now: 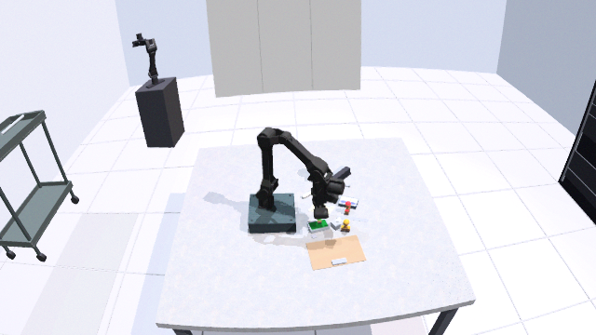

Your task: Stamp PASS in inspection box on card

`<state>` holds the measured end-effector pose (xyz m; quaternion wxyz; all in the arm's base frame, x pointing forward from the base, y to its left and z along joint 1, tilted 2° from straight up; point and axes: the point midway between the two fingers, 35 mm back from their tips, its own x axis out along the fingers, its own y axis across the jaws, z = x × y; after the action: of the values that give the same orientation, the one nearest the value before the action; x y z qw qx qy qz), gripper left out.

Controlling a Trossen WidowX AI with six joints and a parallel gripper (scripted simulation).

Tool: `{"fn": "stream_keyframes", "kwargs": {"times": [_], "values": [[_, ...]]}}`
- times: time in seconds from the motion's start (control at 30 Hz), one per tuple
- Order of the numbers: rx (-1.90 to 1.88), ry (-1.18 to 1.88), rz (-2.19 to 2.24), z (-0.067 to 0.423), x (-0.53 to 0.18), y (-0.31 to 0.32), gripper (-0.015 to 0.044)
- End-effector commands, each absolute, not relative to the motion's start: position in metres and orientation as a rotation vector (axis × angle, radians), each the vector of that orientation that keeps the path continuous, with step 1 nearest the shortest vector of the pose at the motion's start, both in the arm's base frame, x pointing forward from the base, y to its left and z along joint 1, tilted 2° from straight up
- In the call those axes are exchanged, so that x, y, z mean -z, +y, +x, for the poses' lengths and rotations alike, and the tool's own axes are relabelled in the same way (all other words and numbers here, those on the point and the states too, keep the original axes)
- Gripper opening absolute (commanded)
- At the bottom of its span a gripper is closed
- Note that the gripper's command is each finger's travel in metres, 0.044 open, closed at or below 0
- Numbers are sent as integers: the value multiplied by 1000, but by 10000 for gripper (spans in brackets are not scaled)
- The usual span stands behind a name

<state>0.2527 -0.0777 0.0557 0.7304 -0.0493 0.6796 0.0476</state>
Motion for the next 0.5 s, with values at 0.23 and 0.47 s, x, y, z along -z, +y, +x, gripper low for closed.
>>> {"fn": "stream_keyframes", "kwargs": {"times": [0.23,0.47], "values": [[-110,1500,-106,251,-47,-77,0],[-110,1500,-105,251,-42,-77,0]]}}
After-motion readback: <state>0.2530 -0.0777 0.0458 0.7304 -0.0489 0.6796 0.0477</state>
